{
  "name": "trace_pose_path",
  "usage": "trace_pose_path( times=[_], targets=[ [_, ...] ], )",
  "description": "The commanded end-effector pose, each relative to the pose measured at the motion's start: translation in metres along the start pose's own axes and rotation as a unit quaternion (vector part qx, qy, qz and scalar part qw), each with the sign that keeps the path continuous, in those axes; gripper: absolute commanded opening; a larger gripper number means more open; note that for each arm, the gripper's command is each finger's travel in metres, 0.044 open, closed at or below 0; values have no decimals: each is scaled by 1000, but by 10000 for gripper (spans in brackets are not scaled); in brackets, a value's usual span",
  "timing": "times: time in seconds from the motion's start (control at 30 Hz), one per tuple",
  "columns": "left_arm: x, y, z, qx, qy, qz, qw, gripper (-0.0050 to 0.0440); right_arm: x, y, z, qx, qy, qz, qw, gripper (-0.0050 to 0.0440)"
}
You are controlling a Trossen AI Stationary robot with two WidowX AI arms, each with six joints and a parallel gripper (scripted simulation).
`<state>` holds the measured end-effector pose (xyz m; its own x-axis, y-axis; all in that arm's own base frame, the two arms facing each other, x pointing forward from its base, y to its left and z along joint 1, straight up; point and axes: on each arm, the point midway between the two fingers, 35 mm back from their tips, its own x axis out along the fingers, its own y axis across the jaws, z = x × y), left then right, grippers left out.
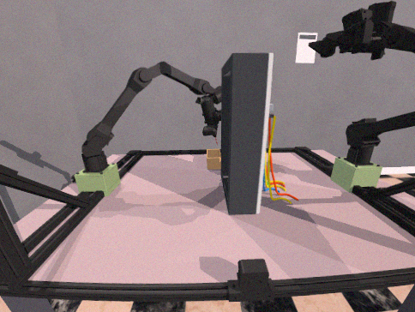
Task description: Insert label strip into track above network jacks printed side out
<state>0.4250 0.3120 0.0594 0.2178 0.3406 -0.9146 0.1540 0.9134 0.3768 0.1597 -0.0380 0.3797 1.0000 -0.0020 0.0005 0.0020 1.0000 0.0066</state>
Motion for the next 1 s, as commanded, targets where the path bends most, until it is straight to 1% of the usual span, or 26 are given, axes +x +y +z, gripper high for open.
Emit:
trace_pose_path(
  times=[0.0, 0.4, 0.47, 0.97],
  targets=[
    [-24, 13, 8, 1, -20, 30, 999, -50, 0, 1, 3, -6, -1, 1, 1000, 440],
    [-22, 19, 12, 18, -22, 67, 997, -50, 0, 1, 3, -6, -1, 1, 1000, 440],
    [-22, 19, 12, 18, -22, 67, 997, -50, 0, 1, 3, -6, -1, 1, 1000, 440],
    [-20, 27, 19, 38, -22, 118, 992, -50, 0, 1, 3, -6, -1, 1, 1000, 440]
  ],
)
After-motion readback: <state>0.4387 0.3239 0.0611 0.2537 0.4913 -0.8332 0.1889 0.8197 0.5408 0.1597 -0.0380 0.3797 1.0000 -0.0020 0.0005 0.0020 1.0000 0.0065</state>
